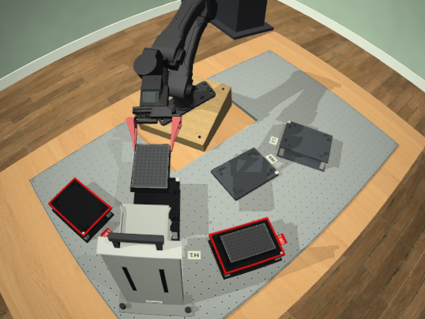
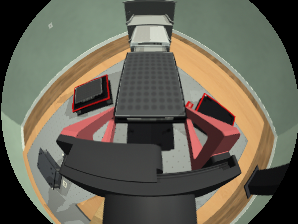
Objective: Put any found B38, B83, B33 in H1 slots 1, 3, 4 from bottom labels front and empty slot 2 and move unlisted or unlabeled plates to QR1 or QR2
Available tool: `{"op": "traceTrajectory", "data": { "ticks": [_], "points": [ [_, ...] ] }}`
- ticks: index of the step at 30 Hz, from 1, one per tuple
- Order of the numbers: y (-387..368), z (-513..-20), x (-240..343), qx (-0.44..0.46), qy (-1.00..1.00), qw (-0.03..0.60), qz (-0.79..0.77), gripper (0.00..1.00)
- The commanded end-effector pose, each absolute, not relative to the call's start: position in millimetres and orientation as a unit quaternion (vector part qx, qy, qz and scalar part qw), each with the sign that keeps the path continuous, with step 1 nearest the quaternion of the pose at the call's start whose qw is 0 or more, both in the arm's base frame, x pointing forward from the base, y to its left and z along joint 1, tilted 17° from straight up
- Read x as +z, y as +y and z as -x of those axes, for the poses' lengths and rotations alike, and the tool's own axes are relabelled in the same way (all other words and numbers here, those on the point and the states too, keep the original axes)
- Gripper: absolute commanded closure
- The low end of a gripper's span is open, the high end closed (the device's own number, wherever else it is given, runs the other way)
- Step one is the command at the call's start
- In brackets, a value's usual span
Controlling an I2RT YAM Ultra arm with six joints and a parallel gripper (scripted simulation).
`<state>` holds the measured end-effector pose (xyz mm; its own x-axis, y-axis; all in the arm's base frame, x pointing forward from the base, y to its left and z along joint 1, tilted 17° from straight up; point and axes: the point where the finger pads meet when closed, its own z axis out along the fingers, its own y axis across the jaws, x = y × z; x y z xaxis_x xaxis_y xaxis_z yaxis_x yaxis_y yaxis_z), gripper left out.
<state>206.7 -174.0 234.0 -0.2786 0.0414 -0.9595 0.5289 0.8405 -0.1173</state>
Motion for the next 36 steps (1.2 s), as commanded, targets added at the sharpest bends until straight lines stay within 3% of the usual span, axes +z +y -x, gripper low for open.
{"op": "traceTrajectory", "data": {
  "ticks": [1, 36],
  "points": [
    [-174, -207, 238, -0.216, 0.767, 0.576, -0.182, 0.14],
    [-178, -210, 223, -0.216, 0.767, 0.576, -0.182, 0.14]
  ]
}}
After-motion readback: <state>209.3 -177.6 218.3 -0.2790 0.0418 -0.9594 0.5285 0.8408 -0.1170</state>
